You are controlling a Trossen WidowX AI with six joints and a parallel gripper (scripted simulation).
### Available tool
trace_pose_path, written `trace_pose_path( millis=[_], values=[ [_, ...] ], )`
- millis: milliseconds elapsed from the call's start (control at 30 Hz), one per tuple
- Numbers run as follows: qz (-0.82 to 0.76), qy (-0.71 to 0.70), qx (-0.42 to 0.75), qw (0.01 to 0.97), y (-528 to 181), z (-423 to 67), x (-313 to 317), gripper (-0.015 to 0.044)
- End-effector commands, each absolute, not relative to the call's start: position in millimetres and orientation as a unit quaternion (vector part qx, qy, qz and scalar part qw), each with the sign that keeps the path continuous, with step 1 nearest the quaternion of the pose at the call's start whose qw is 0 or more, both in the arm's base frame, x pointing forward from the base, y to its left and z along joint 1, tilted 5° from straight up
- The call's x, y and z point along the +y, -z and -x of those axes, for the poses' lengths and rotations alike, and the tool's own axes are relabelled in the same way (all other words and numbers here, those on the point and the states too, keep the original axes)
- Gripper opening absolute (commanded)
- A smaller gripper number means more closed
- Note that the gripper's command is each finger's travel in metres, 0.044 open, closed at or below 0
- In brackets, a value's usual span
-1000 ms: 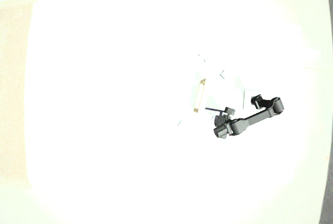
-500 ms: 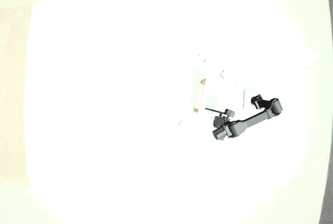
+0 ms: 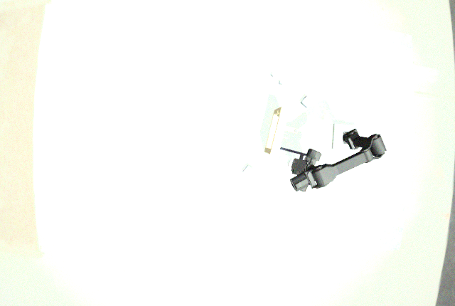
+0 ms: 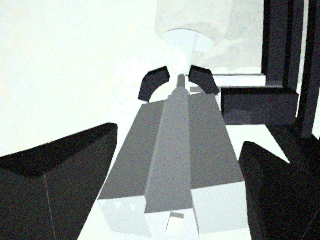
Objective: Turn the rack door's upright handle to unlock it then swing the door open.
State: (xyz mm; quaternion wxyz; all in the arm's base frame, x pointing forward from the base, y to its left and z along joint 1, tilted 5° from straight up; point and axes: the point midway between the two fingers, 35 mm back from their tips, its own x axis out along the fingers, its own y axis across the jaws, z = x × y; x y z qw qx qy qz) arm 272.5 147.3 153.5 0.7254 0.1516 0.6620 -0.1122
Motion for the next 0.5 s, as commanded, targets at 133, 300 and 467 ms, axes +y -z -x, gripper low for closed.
trace_pose_path(
  millis=[133, 300, 467],
  values=[
    [-0.152, 0.114, 0.661, 0.726, -160.2, -273.2, 147.2, 0.0284],
    [-0.152, 0.114, 0.661, 0.726, -166.2, -273.1, 147.3, 0.0284],
    [-0.152, 0.114, 0.661, 0.726, -172.2, -272.8, 147.4, 0.0284]
  ],
)
